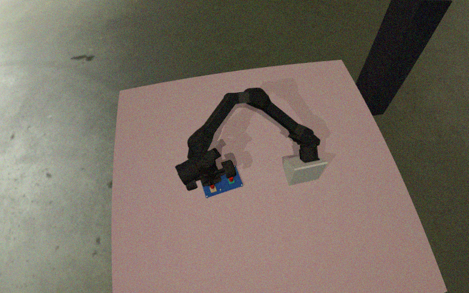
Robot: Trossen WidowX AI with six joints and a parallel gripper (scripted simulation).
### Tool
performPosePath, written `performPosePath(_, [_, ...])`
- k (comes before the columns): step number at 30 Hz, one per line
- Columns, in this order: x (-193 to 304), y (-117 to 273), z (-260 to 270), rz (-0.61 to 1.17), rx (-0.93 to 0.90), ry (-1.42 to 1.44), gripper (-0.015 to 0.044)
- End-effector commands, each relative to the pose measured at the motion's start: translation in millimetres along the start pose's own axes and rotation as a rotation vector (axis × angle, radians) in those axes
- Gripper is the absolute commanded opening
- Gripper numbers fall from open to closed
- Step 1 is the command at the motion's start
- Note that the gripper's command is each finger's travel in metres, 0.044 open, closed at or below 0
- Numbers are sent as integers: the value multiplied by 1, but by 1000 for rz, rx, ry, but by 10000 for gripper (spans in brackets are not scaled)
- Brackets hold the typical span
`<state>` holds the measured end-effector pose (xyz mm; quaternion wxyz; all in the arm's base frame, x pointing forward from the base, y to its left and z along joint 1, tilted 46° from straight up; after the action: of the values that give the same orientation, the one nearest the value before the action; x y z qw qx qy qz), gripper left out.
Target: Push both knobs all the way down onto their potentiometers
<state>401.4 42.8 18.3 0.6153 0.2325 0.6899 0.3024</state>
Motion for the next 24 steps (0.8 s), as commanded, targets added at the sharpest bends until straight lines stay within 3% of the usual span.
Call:
performPosePath(1, [-3, -13, 0, -2, 15, -12, 0])
performPosePath(24, [-3, -21, 0, -2, 15, -12, 0])
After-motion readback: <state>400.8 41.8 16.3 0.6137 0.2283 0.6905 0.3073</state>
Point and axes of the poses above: the point midway between the two fingers, 35 mm back from their tips, its own y axis back along the fingers, its own z axis across the jaws, x = y × z, the point moved 2 cm from there along y, back along the fingers, and after that the axes turned 1 degree about -y, right-handed, at the moved point
